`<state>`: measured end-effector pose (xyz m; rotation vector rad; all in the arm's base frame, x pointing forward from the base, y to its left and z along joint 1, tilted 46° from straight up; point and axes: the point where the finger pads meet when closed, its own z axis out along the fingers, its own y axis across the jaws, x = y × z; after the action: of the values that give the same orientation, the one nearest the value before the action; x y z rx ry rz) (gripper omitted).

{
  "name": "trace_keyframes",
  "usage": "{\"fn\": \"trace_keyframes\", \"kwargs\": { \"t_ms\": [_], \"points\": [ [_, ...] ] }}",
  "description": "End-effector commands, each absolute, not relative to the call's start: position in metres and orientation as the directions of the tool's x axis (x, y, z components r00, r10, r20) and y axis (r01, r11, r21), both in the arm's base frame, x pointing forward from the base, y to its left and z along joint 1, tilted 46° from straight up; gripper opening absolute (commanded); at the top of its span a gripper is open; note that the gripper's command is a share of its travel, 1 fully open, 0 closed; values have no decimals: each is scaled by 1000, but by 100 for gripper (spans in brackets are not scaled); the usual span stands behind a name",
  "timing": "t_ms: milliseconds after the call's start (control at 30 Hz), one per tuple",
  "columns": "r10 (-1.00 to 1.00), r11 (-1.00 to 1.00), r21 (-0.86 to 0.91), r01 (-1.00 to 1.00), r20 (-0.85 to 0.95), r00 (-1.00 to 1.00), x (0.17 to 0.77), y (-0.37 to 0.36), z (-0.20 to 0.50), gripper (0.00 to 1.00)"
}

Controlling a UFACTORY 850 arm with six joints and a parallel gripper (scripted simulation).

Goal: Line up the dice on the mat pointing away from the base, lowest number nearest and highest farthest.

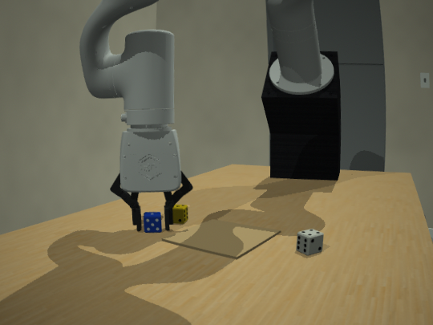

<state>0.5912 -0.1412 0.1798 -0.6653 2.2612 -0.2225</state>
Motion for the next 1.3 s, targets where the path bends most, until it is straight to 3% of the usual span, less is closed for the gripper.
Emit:
{"fn": "trace_keyframes", "kwargs": {
  "t_ms": [0, 333, 367, 1267],
  "points": [
    [-526, 849, -351, -394, -623, -579, 591, -141, 180, 47],
    [-526, 849, -351, -394, -623, -579, 591, -141, 180, 47],
    [-526, 849, -351, -394, -623, -579, 591, -141, 180, 27],
    [-526, 849, -351, -394, -623, -579, 591, -141, 180, 27]
  ]
}}
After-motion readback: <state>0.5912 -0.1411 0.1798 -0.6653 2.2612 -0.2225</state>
